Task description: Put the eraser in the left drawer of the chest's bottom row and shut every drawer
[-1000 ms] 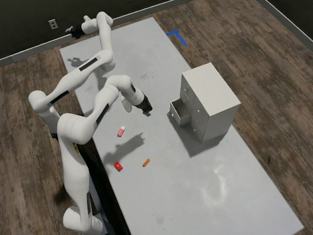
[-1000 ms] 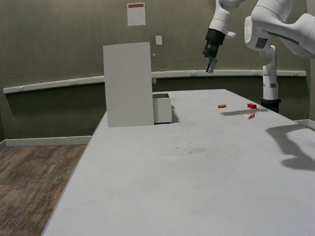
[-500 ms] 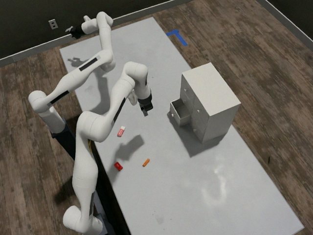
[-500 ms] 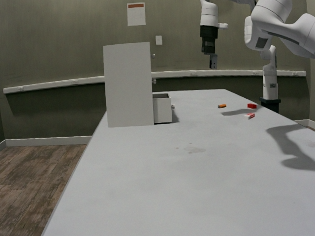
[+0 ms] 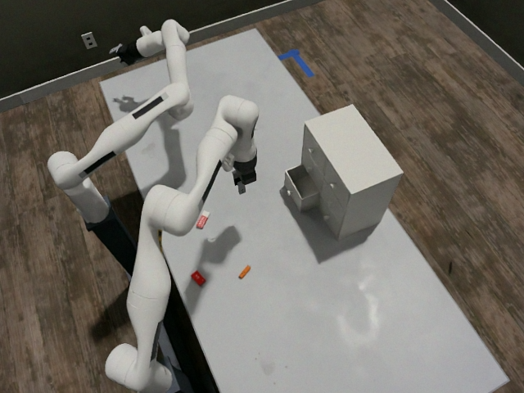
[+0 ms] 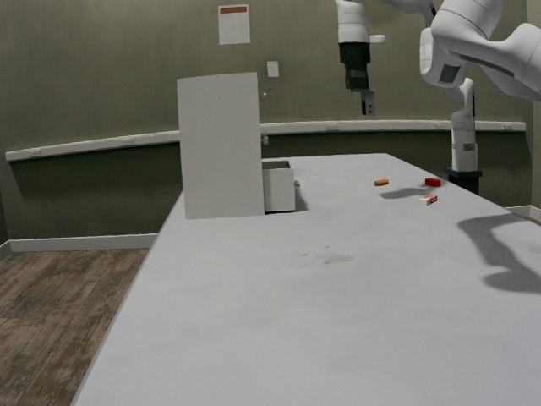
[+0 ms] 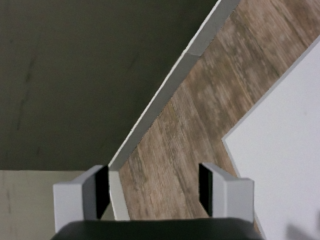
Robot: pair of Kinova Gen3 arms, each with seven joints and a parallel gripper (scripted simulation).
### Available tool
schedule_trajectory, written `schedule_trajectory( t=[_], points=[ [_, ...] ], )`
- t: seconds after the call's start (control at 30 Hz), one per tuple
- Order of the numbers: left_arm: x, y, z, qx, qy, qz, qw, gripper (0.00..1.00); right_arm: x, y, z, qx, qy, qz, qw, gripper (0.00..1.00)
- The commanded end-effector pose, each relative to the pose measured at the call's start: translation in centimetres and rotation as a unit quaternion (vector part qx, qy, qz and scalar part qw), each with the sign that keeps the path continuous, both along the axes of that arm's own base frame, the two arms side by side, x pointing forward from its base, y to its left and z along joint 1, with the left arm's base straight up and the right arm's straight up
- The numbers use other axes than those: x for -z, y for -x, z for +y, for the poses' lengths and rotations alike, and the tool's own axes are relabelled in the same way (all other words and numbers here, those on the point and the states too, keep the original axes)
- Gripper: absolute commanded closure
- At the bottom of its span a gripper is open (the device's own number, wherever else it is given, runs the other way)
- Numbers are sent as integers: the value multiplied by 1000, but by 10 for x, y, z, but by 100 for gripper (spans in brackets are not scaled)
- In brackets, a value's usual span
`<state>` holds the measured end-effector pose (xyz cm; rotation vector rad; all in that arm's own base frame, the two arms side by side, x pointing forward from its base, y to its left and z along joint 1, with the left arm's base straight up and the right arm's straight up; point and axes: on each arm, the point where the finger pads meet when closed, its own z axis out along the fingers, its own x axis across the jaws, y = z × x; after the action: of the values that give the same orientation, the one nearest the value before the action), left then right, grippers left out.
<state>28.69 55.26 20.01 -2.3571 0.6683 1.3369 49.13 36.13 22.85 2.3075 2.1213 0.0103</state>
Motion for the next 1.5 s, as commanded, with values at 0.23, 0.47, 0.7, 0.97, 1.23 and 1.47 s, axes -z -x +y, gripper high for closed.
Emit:
schedule_trajectory(
  t=[0.23, 0.47, 0.7, 0.97, 1.23, 1.47],
  points=[
    [-1, 0, 0, 0, -1, -1, 1000, 0, -2, 0, 0, 0, -1, 4, 1000, 33],
    [-1, 0, 0, 0, -1, -1, 1000, 0, -2, 0, 0, 0, -1, 4, 1000, 33],
    [-1, 0, 0, 0, -1, -1, 1000, 0, -2, 0, 0, 0, -1, 4, 1000, 33],
    [-1, 0, 0, 0, -1, -1, 1000, 0, -2, 0, 0, 0, -1, 4, 1000, 33],
    [-1, 0, 0, 0, -1, -1, 1000, 0, 3, 5, 3, -14, -1, 4, 1000, 33],
    [-1, 0, 0, 0, -1, -1, 1000, 0, 15, 16, 8, -46, -1, 4, 999, 33]
  ],
)
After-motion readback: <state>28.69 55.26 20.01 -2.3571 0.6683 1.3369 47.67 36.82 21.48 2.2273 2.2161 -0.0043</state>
